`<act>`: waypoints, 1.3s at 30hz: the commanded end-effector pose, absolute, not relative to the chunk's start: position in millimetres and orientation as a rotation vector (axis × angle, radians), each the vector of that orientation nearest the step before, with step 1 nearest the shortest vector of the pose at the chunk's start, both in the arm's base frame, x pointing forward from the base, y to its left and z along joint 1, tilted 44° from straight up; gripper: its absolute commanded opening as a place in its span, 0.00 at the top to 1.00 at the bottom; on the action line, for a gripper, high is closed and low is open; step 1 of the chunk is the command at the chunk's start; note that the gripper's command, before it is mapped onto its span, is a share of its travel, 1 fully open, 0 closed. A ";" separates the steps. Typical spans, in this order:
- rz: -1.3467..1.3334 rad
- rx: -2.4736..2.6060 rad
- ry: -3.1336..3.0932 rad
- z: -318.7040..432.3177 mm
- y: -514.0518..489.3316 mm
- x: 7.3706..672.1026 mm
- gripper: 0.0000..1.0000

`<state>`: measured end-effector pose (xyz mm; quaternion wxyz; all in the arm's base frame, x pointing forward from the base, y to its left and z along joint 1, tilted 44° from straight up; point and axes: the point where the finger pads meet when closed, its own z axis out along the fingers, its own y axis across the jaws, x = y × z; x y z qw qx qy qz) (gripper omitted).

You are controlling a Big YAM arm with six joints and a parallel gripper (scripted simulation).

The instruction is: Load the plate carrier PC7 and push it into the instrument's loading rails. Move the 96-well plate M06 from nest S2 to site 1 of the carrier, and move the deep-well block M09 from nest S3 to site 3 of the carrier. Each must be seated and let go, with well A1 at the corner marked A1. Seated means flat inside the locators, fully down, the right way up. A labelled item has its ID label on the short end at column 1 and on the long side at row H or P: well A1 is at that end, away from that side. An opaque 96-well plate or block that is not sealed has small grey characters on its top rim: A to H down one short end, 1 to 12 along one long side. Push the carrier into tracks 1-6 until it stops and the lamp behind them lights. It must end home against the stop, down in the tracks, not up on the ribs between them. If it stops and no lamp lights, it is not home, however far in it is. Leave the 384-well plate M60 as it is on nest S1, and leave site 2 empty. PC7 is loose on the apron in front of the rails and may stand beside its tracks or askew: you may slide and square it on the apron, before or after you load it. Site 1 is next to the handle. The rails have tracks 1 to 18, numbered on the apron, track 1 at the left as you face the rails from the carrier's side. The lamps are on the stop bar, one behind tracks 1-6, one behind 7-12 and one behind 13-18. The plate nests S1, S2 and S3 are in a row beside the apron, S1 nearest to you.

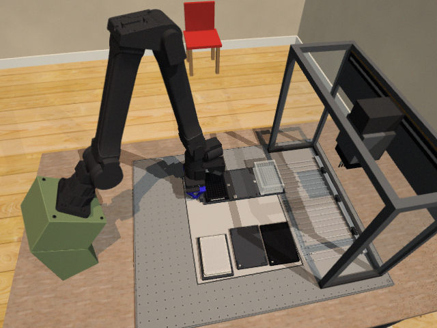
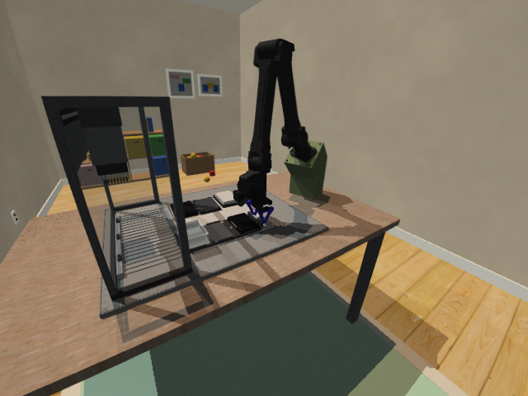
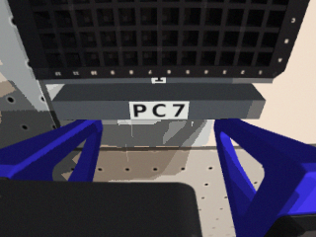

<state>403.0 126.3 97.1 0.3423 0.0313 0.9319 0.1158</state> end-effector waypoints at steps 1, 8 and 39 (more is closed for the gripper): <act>0.297 0.073 2.376 116.7 125.6 424.2 0.20; 0.296 0.071 2.375 118.9 125.2 426.5 0.20; 0.288 0.068 2.382 125.8 119.4 434.7 0.20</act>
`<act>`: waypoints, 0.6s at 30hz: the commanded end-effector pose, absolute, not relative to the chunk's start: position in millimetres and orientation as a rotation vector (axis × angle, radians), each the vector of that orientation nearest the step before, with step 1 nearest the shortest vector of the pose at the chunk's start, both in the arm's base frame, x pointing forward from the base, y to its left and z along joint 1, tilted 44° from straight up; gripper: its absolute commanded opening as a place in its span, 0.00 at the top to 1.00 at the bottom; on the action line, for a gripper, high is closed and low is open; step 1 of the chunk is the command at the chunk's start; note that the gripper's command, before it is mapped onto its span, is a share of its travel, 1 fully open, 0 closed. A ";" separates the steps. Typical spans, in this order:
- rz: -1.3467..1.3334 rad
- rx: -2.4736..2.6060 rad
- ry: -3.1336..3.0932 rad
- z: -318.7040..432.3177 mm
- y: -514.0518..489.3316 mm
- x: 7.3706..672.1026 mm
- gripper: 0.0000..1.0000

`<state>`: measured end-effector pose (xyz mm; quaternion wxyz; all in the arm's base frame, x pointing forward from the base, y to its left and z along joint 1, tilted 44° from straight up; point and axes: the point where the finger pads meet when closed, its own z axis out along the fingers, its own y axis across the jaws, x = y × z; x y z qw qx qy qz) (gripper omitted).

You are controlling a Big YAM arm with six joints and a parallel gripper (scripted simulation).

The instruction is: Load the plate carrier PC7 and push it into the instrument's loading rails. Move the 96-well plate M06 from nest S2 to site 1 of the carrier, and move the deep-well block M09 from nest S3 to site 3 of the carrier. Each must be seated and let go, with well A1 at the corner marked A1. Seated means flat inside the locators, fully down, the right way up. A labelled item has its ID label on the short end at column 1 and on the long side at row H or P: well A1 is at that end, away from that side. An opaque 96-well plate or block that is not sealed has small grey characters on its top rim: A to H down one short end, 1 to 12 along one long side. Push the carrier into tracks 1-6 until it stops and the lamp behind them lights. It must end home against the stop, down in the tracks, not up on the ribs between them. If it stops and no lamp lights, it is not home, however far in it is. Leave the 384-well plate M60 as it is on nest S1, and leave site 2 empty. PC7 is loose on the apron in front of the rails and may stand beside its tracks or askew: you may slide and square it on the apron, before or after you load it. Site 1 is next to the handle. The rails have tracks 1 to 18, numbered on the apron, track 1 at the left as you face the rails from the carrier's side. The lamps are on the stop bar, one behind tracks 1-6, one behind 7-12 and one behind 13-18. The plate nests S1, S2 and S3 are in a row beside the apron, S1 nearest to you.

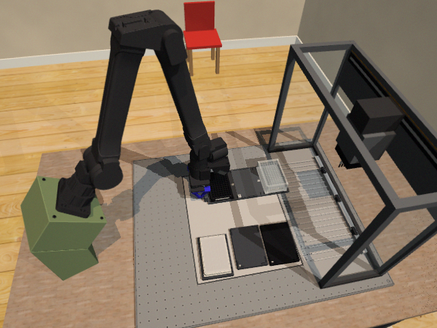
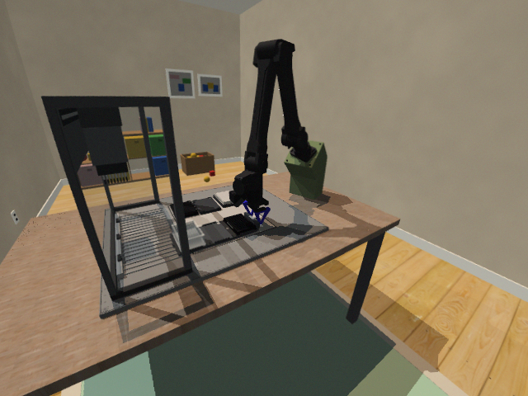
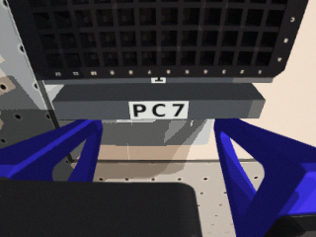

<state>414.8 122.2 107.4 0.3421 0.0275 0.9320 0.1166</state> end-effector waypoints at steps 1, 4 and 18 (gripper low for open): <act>0.291 0.068 2.371 128.3 119.5 437.3 0.20; 0.293 0.067 2.380 128.8 118.6 438.1 0.20; 0.294 0.071 2.375 137.5 115.2 448.0 0.20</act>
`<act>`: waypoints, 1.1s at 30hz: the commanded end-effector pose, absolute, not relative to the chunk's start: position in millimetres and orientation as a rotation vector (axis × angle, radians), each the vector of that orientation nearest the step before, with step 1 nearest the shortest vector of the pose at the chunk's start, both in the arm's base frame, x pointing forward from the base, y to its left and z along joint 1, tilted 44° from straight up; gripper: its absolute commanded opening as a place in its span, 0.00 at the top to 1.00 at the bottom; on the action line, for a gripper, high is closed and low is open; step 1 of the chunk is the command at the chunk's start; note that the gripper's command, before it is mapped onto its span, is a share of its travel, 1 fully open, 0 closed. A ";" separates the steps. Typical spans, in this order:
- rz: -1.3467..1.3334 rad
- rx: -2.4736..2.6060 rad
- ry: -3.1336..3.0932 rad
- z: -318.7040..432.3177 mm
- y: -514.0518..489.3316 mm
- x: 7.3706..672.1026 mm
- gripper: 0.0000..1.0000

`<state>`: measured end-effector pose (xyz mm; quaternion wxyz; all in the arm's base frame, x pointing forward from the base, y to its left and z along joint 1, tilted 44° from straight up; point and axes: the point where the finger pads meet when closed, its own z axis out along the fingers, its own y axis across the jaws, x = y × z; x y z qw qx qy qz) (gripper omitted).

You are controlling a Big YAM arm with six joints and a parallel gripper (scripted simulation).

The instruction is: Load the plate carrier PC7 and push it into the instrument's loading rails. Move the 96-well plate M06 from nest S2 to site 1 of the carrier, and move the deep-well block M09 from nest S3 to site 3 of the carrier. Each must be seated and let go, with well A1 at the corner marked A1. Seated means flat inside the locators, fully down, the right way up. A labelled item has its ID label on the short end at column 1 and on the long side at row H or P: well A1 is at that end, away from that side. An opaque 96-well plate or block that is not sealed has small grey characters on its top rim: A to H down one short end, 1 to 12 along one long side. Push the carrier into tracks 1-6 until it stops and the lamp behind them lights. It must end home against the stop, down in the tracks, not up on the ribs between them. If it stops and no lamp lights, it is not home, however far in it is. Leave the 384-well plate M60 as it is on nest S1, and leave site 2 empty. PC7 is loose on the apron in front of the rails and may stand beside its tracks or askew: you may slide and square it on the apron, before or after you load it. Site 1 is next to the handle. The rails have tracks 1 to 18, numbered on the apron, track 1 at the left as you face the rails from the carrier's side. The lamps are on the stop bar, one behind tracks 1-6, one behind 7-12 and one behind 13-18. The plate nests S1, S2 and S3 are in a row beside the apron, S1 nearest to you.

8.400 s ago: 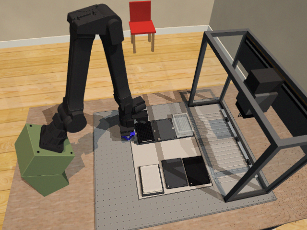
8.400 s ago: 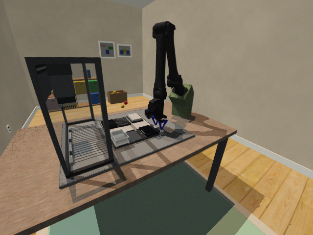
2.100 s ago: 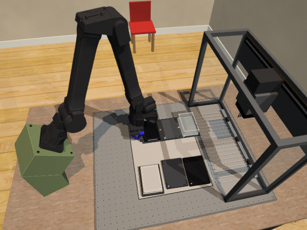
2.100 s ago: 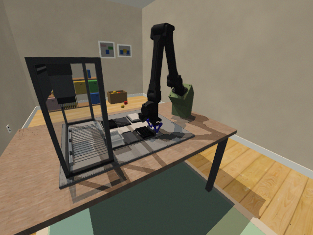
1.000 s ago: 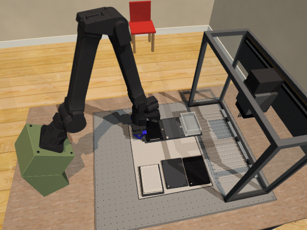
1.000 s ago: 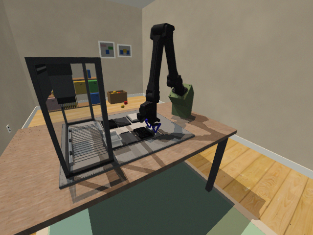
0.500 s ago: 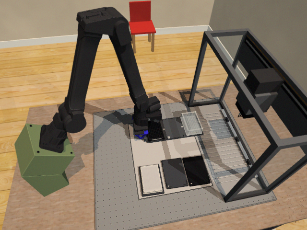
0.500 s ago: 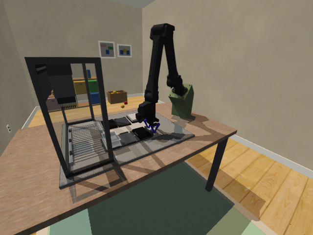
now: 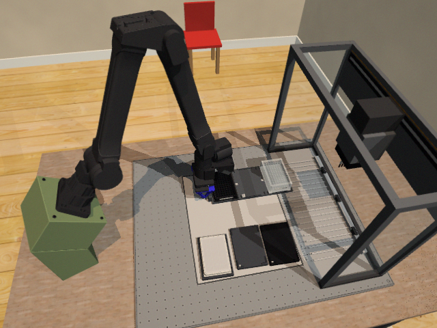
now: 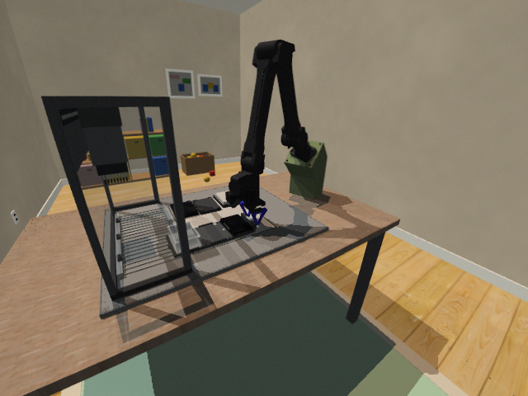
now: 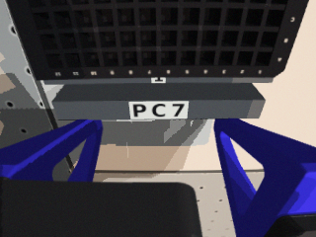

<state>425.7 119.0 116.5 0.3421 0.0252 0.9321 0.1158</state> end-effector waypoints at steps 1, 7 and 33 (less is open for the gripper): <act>0.294 0.071 2.376 138.1 114.9 448.7 0.20; 0.297 0.078 2.375 141.0 114.1 451.9 0.20; 0.301 0.092 2.372 158.0 109.4 470.4 0.20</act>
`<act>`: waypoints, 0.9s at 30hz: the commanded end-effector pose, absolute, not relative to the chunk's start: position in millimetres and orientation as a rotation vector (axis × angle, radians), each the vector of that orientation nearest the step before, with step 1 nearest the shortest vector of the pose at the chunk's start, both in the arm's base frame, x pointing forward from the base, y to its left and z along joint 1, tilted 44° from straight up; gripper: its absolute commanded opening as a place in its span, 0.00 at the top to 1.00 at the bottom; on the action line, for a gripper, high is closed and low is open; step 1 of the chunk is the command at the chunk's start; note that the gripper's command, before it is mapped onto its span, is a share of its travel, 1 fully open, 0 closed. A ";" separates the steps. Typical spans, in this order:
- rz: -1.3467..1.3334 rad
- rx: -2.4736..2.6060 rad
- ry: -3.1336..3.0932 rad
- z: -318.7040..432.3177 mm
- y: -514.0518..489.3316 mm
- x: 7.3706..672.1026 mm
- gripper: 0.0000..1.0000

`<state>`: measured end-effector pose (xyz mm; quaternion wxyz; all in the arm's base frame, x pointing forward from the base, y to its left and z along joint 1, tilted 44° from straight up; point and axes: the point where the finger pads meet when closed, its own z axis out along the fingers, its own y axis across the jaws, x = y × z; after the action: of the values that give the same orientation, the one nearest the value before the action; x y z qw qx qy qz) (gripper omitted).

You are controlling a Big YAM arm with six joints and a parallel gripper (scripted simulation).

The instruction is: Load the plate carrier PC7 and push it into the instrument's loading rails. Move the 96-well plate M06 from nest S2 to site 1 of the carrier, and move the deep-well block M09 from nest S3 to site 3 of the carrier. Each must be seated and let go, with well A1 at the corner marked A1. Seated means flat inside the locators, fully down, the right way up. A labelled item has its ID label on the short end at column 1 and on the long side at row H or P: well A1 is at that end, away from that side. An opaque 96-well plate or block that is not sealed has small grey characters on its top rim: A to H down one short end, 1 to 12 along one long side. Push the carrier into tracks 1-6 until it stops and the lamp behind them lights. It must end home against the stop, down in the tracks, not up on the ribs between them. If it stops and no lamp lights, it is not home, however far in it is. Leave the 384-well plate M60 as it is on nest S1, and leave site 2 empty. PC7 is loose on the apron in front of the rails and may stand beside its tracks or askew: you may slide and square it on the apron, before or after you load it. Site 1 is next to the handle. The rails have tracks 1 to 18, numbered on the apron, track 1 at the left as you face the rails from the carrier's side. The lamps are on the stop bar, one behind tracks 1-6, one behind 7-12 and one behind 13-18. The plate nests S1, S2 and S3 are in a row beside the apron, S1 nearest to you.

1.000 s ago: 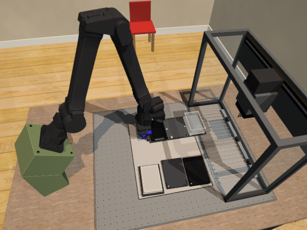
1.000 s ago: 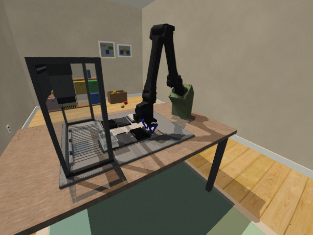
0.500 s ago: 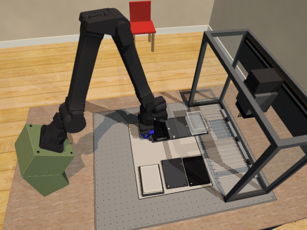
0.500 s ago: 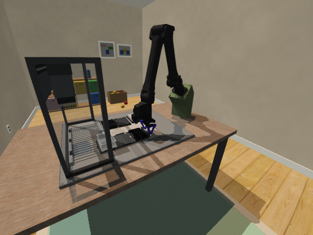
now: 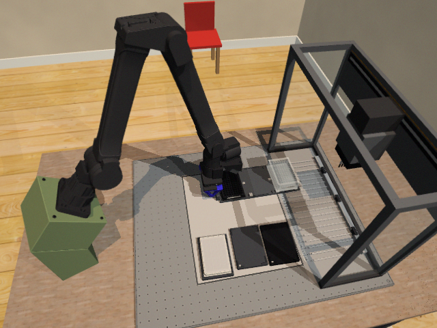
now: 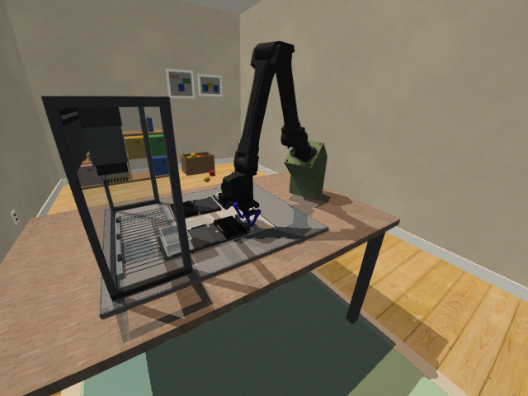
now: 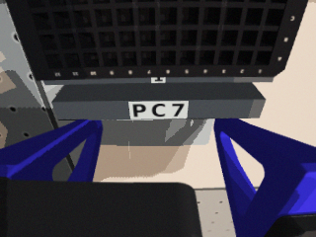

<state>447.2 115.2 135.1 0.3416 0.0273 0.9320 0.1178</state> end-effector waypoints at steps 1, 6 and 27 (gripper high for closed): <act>0.301 0.092 2.373 158.6 109.2 471.1 0.20; 0.302 0.094 2.372 160.8 108.7 473.5 0.20; 0.304 0.099 2.372 174.1 105.7 487.6 0.20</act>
<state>466.1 112.8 151.7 0.3423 0.0302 0.9315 0.1195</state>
